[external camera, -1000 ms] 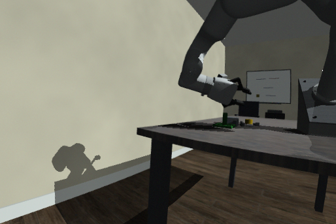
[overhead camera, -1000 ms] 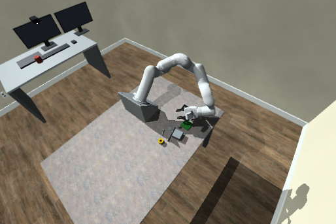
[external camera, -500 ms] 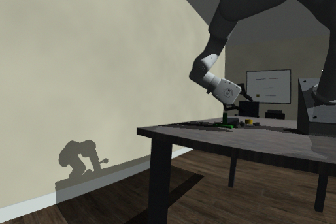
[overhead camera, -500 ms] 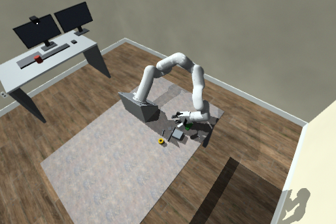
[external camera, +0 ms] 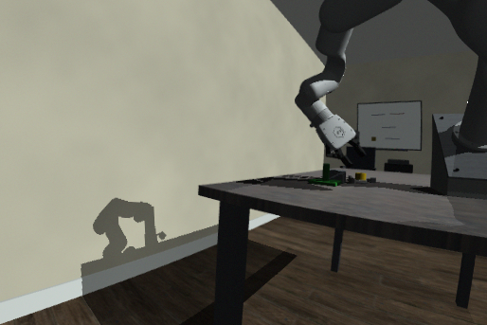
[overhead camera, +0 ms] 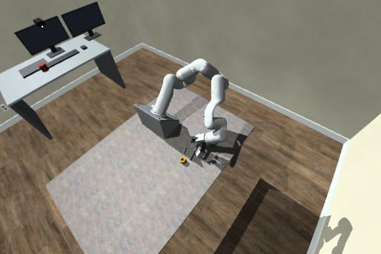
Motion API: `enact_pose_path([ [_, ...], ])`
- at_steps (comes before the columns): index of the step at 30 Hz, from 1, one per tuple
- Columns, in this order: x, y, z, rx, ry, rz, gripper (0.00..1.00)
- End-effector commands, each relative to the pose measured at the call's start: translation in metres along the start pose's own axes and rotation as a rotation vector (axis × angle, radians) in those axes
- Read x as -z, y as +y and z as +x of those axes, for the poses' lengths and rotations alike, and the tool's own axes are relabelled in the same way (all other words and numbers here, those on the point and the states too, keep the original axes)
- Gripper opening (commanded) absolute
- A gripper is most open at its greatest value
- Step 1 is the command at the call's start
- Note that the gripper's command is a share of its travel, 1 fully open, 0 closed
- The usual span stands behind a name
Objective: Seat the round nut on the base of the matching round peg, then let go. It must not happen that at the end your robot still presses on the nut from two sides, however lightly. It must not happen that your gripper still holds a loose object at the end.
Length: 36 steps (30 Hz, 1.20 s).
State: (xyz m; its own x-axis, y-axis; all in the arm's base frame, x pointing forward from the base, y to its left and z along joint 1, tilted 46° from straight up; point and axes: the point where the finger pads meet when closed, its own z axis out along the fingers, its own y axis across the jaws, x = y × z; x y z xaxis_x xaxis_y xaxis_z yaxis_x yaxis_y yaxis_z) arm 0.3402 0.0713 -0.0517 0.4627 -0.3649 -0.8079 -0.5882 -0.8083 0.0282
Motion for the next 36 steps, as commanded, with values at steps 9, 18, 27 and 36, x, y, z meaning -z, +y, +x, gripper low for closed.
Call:
enact_pose_path([
  [9,-0.002,0.017,0.041,0.278,0.084,0.287,0.6],
  [18,-0.003,0.041,0.071,0.426,0.222,0.43,0.6],
  [27,-0.005,0.061,0.088,0.499,0.327,0.488,0.6],
  [36,-0.008,0.081,0.102,0.554,0.427,0.518,0.6],
])
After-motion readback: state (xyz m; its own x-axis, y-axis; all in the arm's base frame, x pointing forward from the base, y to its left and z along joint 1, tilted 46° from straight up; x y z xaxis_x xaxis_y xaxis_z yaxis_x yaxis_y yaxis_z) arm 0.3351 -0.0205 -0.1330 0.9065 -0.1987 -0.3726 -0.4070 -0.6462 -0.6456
